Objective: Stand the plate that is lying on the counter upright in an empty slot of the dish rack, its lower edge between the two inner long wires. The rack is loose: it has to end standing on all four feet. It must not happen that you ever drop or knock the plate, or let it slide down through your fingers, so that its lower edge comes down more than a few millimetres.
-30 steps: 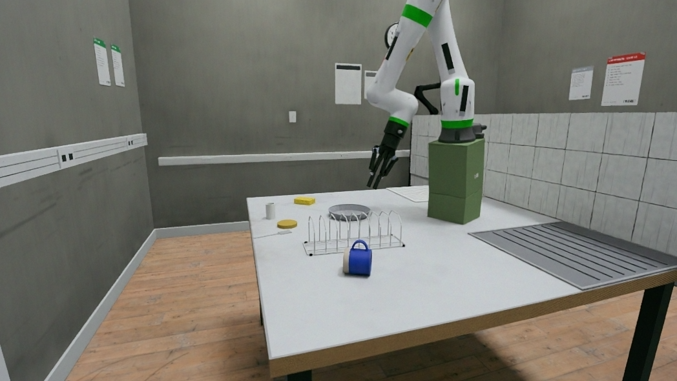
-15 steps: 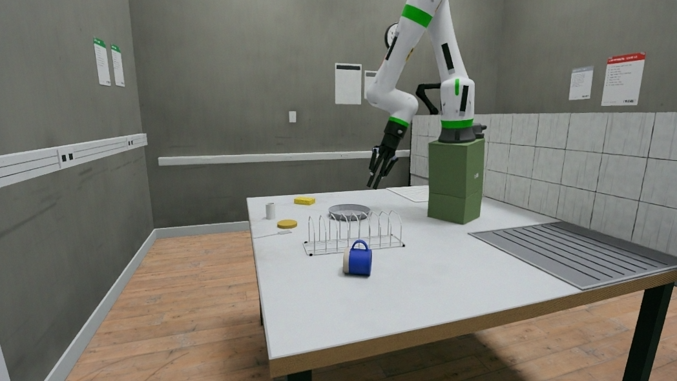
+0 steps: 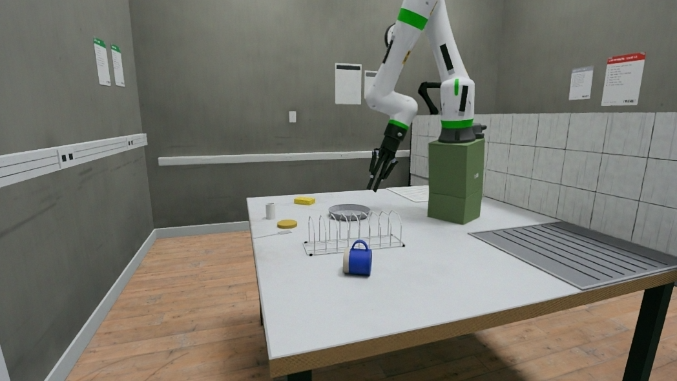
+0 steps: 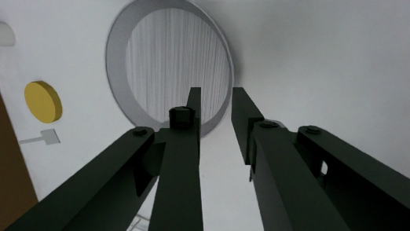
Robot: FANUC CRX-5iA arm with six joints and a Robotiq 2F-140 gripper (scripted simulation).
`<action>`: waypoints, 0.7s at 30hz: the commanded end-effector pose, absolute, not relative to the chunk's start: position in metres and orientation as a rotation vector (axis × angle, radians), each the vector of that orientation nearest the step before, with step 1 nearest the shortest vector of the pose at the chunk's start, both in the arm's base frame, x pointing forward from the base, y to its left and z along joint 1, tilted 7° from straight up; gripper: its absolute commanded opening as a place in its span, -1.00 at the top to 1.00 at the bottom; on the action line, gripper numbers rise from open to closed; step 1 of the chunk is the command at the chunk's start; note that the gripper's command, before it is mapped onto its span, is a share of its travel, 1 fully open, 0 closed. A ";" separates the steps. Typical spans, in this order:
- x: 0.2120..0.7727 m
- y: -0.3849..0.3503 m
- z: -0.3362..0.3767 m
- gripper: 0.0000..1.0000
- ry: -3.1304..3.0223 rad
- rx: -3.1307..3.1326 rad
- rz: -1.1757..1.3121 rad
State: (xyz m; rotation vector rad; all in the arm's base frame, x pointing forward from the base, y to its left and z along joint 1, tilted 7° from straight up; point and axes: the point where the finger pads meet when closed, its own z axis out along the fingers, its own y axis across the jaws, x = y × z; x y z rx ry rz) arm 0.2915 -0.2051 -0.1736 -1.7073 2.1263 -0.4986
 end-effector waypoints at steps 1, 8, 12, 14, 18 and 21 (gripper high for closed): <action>0.293 -0.205 -0.181 0.51 2.125 -1.707 -0.502; 0.295 -0.205 -0.198 0.51 2.125 -1.706 -0.502; 0.295 -0.204 -0.202 0.51 2.125 -1.706 -0.502; 0.296 -0.204 -0.207 0.51 2.125 -1.706 -0.502; 0.297 -0.204 -0.216 0.51 2.125 -1.706 -0.502; 0.298 -0.204 -0.221 0.51 2.125 -1.706 -0.502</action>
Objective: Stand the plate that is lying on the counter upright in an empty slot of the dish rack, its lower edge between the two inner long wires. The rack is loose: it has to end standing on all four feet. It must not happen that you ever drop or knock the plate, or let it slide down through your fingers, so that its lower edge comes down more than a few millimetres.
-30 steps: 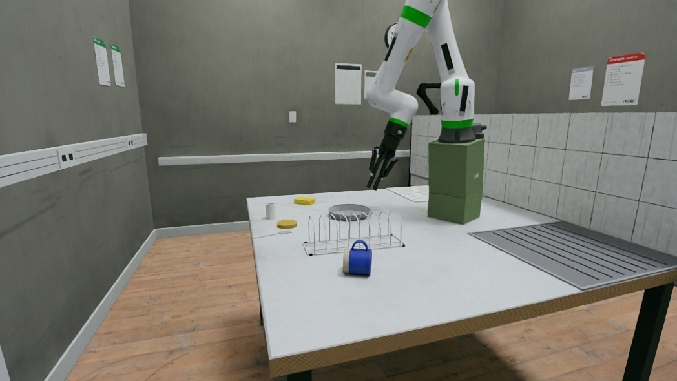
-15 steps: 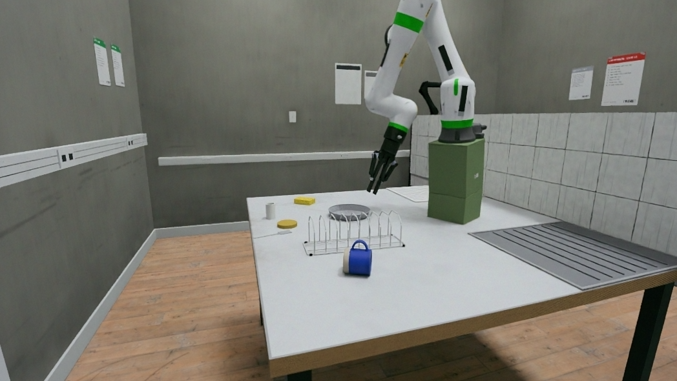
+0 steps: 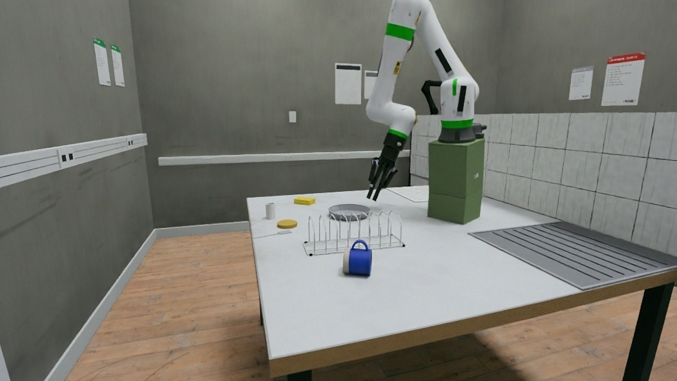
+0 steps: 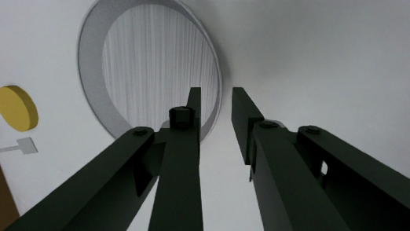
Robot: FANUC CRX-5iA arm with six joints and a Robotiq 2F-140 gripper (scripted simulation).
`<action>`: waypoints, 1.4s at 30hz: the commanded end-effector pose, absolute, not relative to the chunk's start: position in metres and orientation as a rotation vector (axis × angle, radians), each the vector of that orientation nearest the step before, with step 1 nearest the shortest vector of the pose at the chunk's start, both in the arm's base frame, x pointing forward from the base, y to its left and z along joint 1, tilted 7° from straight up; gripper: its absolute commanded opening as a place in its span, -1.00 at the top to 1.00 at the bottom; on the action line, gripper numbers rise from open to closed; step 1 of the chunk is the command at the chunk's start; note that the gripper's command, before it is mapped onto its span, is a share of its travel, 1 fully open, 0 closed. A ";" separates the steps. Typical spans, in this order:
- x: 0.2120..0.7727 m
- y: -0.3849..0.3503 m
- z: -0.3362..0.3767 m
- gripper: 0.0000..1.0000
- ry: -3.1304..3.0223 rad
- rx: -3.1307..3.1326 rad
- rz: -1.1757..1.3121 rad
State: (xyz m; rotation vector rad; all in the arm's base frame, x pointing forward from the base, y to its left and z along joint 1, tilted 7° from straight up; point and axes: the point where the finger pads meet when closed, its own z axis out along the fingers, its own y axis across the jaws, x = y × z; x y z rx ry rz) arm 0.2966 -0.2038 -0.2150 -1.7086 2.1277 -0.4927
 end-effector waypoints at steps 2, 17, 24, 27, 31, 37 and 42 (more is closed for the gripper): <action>0.298 -0.204 -0.224 0.51 2.125 -1.706 -0.502; 0.299 -0.203 -0.230 0.51 2.125 -1.706 -0.502; 0.299 -0.203 -0.230 0.51 2.125 -1.706 -0.502; 0.299 -0.203 -0.230 0.51 2.125 -1.706 -0.502; 0.299 -0.203 -0.230 0.51 2.125 -1.706 -0.502; 0.299 -0.203 -0.230 0.51 2.125 -1.706 -0.502; 0.299 -0.203 -0.230 0.51 2.125 -1.706 -0.502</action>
